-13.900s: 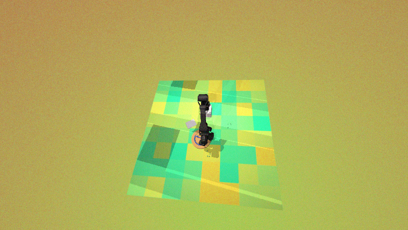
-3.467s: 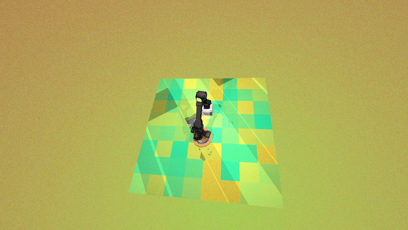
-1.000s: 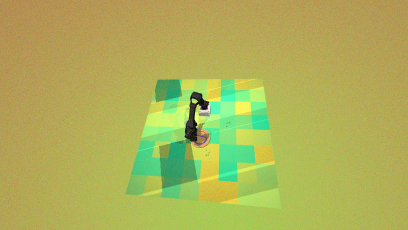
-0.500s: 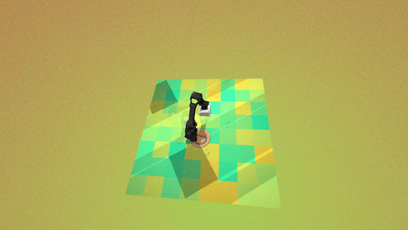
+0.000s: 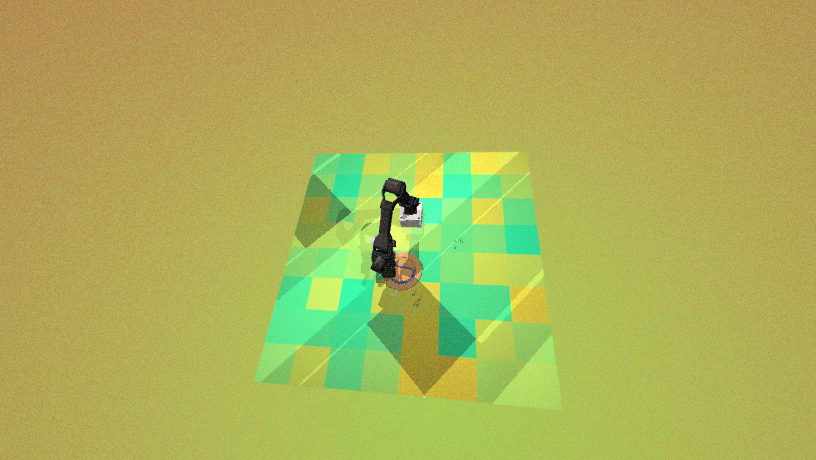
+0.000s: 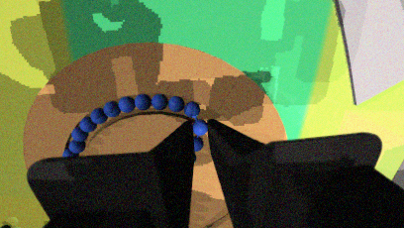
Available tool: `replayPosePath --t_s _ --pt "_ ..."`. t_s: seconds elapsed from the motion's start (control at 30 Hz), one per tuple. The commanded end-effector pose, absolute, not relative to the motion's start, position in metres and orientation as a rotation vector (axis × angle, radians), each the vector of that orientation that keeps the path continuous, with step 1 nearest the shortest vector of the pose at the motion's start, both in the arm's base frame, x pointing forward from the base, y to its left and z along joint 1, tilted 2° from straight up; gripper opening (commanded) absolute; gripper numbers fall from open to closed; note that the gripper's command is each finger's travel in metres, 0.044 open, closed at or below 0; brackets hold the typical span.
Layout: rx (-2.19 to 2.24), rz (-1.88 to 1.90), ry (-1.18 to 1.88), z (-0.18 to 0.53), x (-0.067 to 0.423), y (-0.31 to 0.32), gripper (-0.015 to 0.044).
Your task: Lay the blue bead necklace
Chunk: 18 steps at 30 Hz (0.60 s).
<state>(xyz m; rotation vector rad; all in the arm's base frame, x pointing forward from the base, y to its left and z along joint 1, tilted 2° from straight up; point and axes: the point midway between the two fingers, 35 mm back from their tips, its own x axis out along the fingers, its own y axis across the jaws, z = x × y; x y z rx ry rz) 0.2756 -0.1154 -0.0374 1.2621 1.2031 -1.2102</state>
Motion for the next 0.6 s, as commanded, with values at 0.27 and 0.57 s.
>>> replayPosePath --t_s 0.27,0.57 --pt "1.263 -1.215 1.2 -0.0315 0.2735 -0.1167 0.0" --pt "1.262 -1.216 1.2 -0.0341 0.2696 -0.1187 0.0"
